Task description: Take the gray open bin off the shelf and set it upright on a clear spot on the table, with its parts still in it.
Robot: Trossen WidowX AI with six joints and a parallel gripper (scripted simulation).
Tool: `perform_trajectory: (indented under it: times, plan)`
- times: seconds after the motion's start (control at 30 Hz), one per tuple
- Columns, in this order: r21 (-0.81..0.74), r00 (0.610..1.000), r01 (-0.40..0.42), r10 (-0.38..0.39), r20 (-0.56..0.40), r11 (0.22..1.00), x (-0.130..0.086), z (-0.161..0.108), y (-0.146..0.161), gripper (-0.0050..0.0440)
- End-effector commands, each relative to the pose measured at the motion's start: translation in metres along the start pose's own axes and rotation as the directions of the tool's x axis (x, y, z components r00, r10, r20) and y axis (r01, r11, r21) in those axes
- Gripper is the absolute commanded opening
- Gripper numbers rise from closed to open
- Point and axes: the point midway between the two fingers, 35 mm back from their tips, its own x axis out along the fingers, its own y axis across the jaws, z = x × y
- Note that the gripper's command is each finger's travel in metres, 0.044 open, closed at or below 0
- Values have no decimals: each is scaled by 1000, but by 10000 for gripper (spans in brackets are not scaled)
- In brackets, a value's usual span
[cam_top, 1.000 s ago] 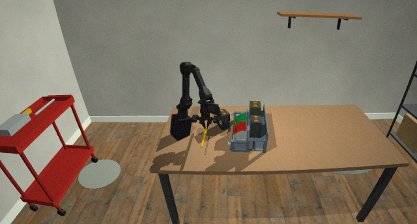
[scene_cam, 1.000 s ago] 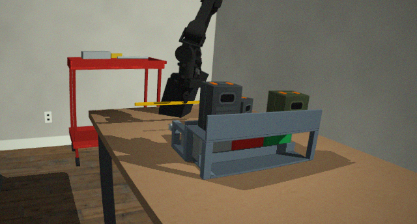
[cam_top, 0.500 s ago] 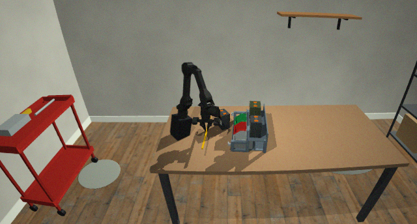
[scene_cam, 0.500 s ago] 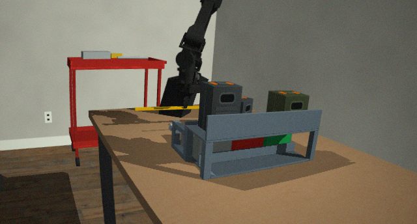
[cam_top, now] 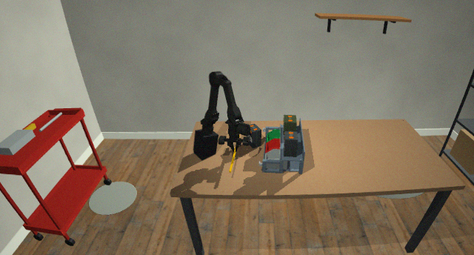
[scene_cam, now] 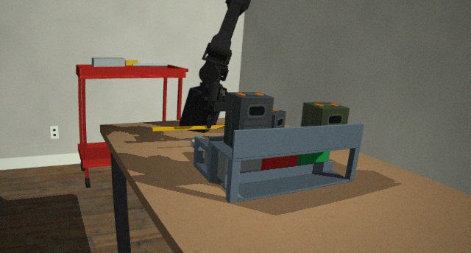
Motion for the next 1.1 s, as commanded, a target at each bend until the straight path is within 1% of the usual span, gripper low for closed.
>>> perform_trajectory:
  times: [0.0,0.13,0.3,0.7,0.87,1.07]
  plan:
    - [1,1000,15,-15,-10,1000,-1,-2,-4,0]
    - [1,1000,15,-15,-10,1000,-1,-2,-4,0]
    - [1,1000,14,-14,-9,1000,18,-2,-5,0]
    - [1,1000,14,-14,-9,1000,18,-2,-5,0]
    - [1,1000,14,-14,-9,1000,38,-2,-5,0]
    - [1,1000,14,-14,-9,1000,38,-2,-5,0]
